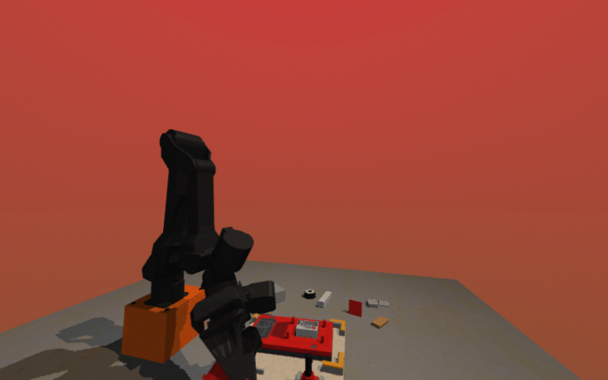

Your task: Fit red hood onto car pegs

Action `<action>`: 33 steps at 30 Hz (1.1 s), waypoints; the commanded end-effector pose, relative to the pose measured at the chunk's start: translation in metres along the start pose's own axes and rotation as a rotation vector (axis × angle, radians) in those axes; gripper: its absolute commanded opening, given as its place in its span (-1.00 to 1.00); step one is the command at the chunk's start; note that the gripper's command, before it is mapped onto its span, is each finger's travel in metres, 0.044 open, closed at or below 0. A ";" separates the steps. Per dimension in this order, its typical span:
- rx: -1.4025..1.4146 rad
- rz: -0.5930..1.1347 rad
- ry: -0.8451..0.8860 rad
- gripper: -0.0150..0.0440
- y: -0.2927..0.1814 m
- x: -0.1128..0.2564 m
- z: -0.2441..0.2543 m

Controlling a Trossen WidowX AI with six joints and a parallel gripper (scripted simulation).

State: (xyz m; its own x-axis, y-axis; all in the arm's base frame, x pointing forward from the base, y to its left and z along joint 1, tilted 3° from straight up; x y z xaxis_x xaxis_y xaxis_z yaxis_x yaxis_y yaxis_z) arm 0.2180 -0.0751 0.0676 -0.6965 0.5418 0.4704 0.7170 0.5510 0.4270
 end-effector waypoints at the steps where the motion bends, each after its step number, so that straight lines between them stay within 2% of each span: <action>1: 0.146 0.001 -0.005 -0.49 0.000 0.000 0.000; 21: 0.773 0.003 -0.005 -0.49 0.000 0.000 0.000; 33: 1.052 0.004 -0.004 -0.49 -0.001 -0.001 0.002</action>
State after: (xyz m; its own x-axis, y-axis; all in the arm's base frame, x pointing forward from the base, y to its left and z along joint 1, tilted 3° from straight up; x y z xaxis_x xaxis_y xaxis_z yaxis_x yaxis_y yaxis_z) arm 0.2187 -0.0750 0.0665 -0.6985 0.5423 0.4669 0.3969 0.8365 -0.3778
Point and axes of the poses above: the point midway between the two fingers, 35 mm back from their tips, its own x axis back along the fingers, its own z axis across the jaws, y = z × x, the point moved 10 cm from there along x, back along the fingers, and after that the axes turned 4 degrees about -x, right-handed, at the moved point
